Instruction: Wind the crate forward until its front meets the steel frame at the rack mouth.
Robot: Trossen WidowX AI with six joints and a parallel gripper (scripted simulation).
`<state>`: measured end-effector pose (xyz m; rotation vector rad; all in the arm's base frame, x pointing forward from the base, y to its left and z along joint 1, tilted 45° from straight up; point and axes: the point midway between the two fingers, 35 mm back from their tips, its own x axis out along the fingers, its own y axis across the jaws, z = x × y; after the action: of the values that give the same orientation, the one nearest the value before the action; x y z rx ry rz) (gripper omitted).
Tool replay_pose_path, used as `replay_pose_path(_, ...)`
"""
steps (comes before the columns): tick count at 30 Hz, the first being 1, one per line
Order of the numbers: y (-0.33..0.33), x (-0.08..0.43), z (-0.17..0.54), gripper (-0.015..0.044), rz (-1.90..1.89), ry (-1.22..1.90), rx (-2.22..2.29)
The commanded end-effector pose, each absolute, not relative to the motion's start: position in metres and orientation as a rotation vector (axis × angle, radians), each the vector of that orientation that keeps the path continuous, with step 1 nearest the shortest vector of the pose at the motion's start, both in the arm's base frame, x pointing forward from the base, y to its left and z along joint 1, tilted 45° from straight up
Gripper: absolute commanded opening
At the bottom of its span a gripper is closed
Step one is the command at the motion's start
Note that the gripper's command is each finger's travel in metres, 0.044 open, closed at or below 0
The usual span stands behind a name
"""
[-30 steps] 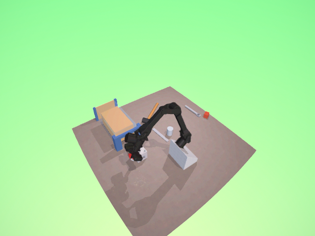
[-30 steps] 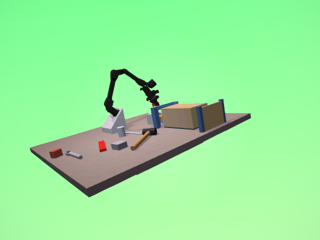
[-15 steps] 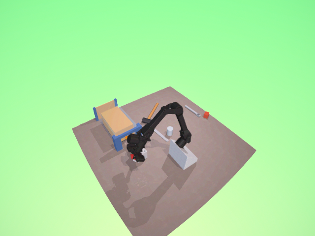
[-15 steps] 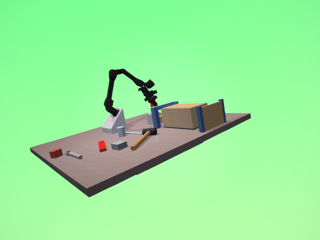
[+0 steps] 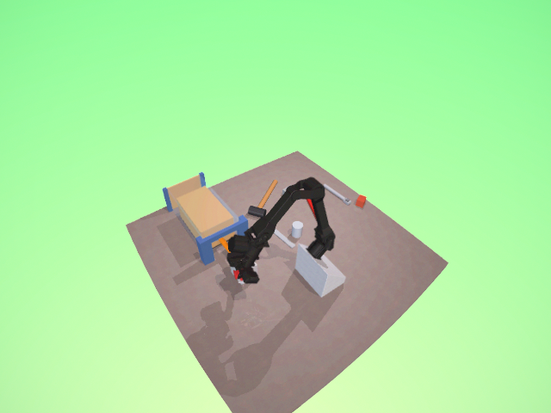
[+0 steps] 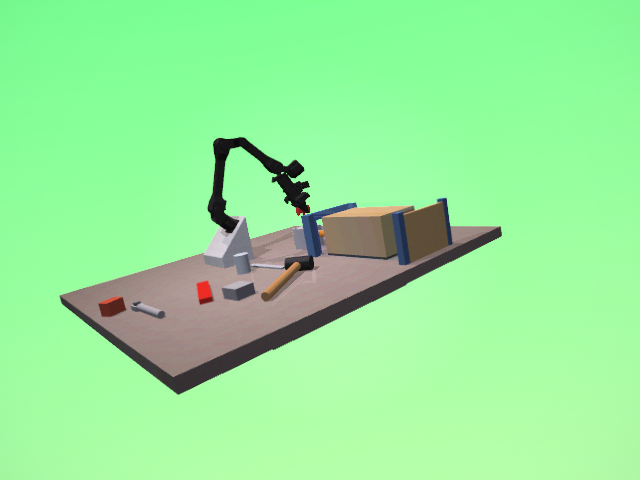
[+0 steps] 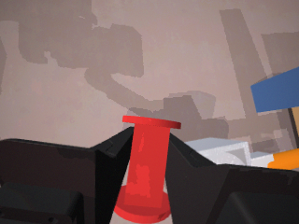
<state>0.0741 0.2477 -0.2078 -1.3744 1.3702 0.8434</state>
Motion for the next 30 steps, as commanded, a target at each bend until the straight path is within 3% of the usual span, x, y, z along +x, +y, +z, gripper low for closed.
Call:
replay_pose_path(1,0.234,0.066,-0.202,0.0,0.838,1.394,-1.395)
replay_pose_path(30,0.208,0.058,-0.178,0.0,0.837,1.396,-1.396)
